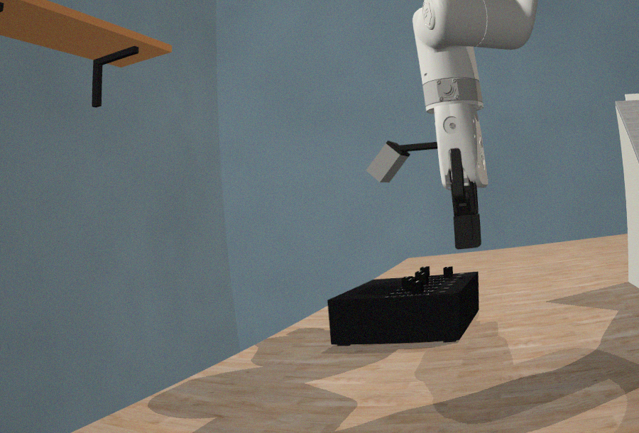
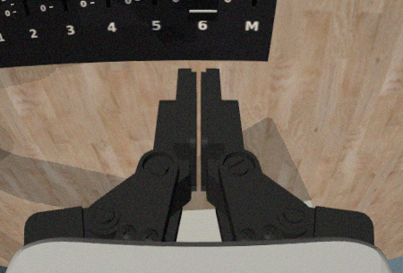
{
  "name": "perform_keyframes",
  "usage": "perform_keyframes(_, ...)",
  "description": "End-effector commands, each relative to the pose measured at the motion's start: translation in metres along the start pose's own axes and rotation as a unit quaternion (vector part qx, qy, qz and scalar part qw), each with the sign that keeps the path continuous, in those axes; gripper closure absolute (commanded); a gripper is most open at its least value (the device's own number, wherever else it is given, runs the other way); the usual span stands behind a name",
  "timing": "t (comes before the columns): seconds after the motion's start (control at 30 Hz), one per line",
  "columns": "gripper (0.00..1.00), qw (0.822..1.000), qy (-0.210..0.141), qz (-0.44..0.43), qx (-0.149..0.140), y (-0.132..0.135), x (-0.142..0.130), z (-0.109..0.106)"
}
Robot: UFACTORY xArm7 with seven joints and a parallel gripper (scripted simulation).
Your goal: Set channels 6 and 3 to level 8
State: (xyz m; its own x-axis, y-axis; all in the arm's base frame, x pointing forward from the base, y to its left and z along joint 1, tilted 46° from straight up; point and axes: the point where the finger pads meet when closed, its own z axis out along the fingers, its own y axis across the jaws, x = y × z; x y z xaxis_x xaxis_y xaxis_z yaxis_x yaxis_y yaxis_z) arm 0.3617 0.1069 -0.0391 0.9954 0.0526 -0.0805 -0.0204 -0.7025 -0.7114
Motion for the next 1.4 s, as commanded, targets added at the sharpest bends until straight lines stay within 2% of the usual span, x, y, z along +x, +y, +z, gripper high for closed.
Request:
perform_keyframes(0.0,1.00,1.000,0.002,0.000,-0.001,0.001,0.001,0.000)
perform_keyframes(1.37,1.00,1.000,0.002,0.000,-0.001,0.002,0.001,0.017)
